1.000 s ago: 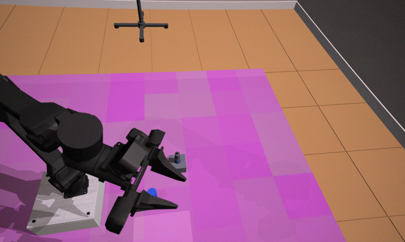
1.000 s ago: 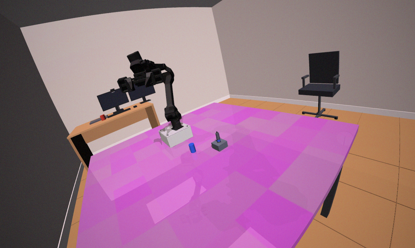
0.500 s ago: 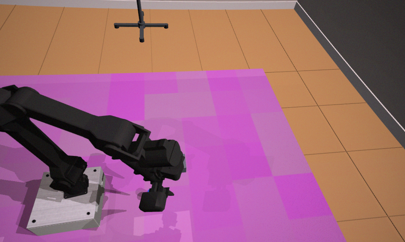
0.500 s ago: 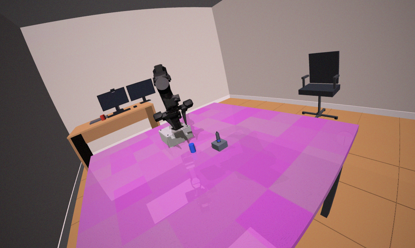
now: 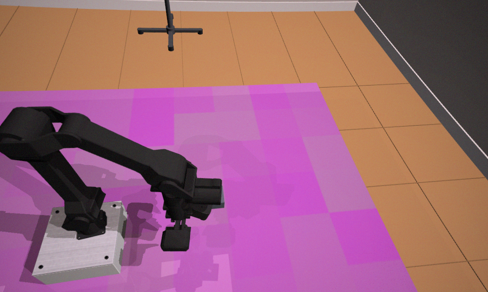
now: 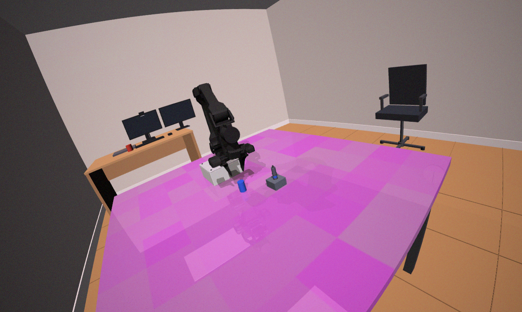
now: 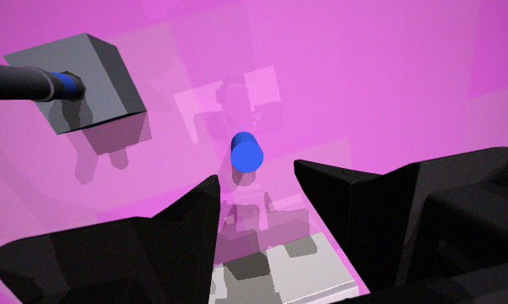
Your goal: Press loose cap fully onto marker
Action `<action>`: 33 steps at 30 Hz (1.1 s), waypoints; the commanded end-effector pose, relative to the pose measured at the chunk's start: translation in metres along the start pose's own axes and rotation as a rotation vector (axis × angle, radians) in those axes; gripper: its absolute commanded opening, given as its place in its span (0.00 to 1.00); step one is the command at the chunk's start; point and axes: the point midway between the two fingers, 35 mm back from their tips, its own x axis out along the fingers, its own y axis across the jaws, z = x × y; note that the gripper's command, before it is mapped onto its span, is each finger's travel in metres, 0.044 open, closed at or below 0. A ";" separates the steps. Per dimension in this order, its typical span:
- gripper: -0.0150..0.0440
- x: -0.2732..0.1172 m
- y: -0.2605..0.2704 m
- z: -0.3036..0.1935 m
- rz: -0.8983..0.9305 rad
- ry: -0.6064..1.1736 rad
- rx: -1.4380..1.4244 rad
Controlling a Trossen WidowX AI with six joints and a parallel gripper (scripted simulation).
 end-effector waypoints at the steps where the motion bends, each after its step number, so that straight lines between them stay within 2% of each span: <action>1: 0.68 0.012 0.001 -0.004 -0.005 0.015 0.003; 33: 0.68 0.069 0.003 -0.004 -0.004 0.015 0.003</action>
